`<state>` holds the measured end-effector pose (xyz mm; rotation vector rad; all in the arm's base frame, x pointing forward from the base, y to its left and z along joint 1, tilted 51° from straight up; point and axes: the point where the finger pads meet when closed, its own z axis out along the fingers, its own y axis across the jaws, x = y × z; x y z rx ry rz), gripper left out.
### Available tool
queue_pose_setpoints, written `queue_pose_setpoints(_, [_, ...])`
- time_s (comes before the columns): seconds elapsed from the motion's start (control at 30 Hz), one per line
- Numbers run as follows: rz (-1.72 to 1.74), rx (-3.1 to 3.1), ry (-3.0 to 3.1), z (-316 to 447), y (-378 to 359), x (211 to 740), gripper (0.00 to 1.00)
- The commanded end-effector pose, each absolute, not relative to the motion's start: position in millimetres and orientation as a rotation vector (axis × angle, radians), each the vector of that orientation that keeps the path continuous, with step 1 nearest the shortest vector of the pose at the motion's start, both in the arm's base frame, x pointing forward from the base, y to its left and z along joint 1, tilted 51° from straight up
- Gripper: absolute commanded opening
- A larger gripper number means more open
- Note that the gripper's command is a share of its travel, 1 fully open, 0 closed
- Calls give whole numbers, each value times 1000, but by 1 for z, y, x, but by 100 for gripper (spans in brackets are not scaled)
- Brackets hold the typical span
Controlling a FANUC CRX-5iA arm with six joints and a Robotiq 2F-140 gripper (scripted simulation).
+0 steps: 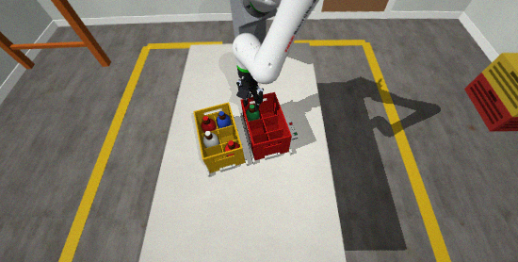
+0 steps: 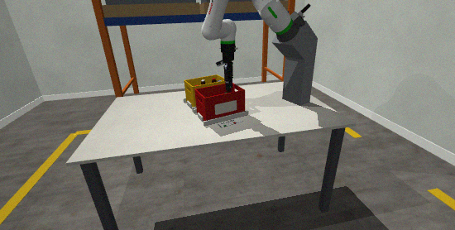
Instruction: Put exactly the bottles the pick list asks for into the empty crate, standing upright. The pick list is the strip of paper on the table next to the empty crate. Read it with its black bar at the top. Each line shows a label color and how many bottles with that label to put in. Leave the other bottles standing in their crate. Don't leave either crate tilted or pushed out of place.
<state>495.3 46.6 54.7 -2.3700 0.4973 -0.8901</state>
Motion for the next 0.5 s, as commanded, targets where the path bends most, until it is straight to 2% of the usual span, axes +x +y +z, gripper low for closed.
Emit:
queue_pose_setpoints(0.0, [-891, -2371, 498, 61, 43, 489, 44])
queue_pose_setpoints(0.47, [-891, -2371, 498, 81, 31, 467, 44])
